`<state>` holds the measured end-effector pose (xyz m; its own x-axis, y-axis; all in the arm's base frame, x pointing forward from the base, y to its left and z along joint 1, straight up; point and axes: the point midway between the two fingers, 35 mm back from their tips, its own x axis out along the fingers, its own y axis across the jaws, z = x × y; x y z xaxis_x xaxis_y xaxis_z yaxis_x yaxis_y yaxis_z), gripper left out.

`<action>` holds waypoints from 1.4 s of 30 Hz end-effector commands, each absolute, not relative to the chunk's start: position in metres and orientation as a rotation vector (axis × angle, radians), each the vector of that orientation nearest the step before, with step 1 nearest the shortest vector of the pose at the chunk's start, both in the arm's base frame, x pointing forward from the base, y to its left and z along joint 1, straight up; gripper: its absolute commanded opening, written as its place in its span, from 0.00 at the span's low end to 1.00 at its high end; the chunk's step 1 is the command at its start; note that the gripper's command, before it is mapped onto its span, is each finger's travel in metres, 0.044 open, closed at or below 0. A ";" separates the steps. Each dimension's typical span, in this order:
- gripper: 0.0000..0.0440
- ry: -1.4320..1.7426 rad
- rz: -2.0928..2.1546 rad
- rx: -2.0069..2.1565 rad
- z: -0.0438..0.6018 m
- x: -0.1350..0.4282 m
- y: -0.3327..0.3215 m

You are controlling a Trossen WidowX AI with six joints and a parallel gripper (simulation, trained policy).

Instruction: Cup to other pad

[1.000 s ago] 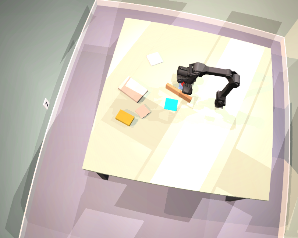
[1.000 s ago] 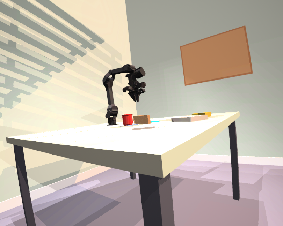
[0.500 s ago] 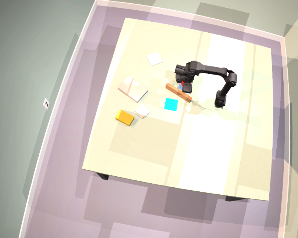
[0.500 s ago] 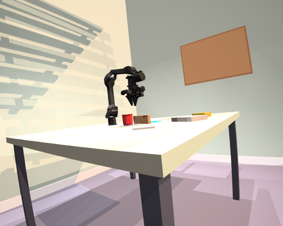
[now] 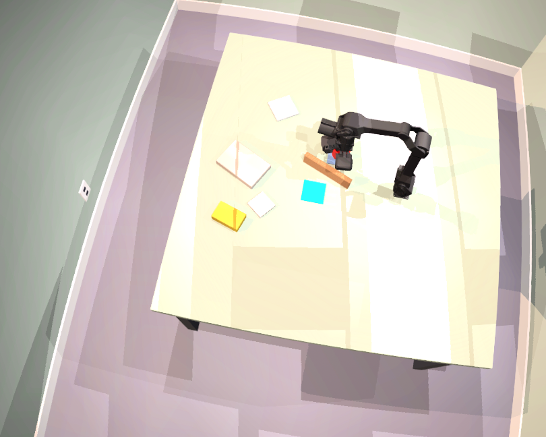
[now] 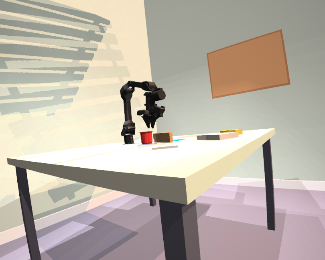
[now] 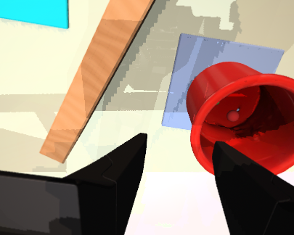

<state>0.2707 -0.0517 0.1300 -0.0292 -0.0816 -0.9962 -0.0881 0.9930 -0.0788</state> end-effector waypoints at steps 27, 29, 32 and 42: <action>0.00 1.658 0.288 -0.358 0.048 0.257 -0.075; 0.00 1.649 0.307 -0.376 0.050 0.259 -0.076; 0.00 1.634 0.335 -0.403 0.054 0.261 -0.077; 0.00 1.586 0.401 -0.479 0.074 0.271 -0.076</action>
